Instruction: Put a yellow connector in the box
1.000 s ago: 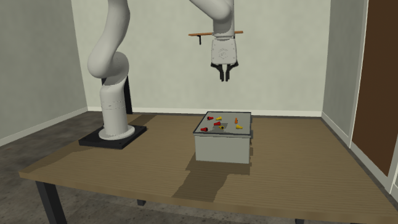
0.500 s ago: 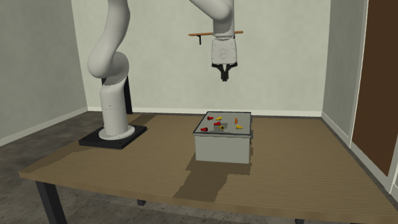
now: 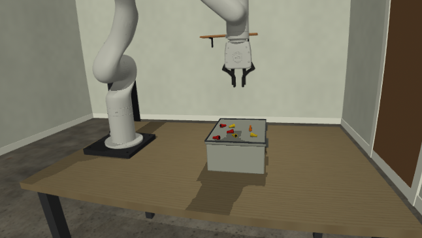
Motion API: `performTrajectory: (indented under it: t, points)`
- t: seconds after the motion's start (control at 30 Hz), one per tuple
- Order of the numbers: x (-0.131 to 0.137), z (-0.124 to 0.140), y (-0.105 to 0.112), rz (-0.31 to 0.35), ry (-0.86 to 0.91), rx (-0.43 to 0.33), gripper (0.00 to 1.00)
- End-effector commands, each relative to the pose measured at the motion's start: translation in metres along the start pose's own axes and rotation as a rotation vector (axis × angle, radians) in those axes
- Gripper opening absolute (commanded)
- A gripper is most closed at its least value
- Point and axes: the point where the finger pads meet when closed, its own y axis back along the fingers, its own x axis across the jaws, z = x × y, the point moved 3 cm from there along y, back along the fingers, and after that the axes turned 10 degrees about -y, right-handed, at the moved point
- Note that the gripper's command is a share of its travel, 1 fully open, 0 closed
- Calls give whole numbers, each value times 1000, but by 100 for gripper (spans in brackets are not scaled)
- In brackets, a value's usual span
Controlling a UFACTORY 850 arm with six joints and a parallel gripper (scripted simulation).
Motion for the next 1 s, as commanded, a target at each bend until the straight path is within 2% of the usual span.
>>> performTrajectory:
  t: [0.0, 0.07, 0.53, 0.6, 0.67, 0.97]
  points:
    - [4, 3, -4, 2, 59, 1, 29]
    - [7, 4, -7, 2, 95, 1, 29]
    - [41, 32, -55, 2, 686, 0, 29]
    - [41, 32, -55, 2, 686, 0, 29]
    - [49, 39, -68, 2, 829, 0, 29]
    - [65, 57, -99, 2, 1168, -1, 29]
